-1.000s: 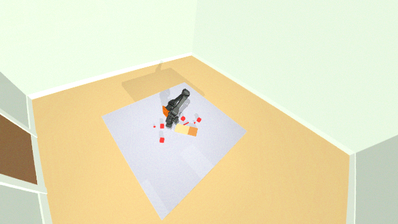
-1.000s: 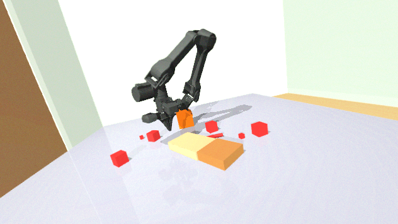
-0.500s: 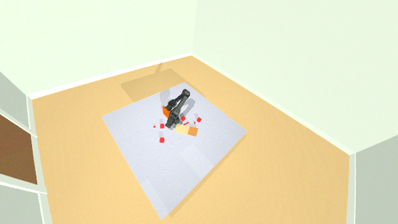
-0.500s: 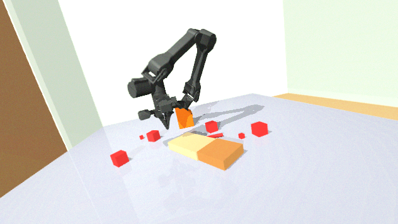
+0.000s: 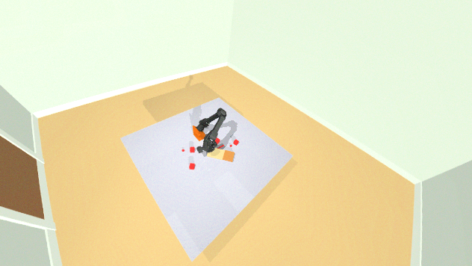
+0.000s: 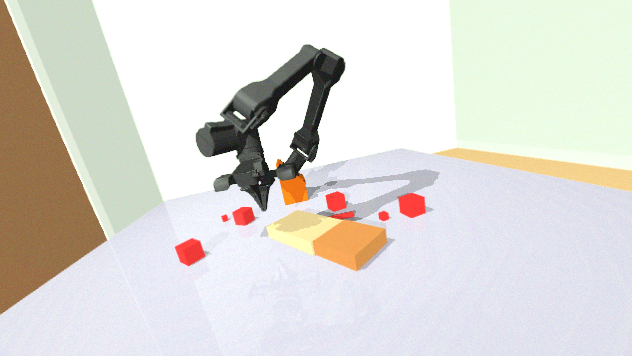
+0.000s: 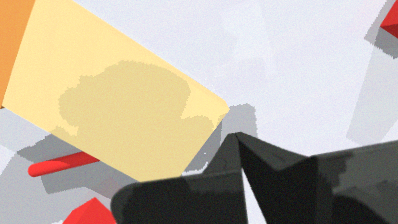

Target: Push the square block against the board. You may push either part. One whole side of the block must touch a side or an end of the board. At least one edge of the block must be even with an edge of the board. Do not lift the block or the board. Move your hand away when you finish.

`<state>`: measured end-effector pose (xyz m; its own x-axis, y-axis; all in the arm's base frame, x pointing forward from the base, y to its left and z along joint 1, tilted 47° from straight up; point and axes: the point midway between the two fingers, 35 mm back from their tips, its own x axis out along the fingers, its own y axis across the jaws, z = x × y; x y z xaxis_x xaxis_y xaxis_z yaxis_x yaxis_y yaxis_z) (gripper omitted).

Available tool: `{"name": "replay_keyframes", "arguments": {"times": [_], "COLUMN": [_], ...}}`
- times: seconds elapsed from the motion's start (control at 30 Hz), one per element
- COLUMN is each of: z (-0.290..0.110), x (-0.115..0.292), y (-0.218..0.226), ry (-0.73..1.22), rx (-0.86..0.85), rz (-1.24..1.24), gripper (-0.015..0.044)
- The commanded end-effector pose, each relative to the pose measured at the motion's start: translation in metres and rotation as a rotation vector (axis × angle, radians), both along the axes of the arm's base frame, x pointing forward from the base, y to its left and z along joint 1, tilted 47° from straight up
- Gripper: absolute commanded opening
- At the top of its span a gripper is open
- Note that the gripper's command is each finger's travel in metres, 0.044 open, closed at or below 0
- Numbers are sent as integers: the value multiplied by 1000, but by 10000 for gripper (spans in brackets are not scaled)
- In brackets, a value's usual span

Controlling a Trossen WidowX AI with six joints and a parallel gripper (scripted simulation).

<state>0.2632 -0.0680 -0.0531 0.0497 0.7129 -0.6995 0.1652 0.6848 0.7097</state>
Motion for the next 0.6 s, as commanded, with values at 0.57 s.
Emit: {"name": "replay_keyframes", "arguments": {"times": [0.57], "z": [11], "x": [67], "y": [9], "ry": [492], "rx": [44], "rz": [-489], "gripper": [0]}}
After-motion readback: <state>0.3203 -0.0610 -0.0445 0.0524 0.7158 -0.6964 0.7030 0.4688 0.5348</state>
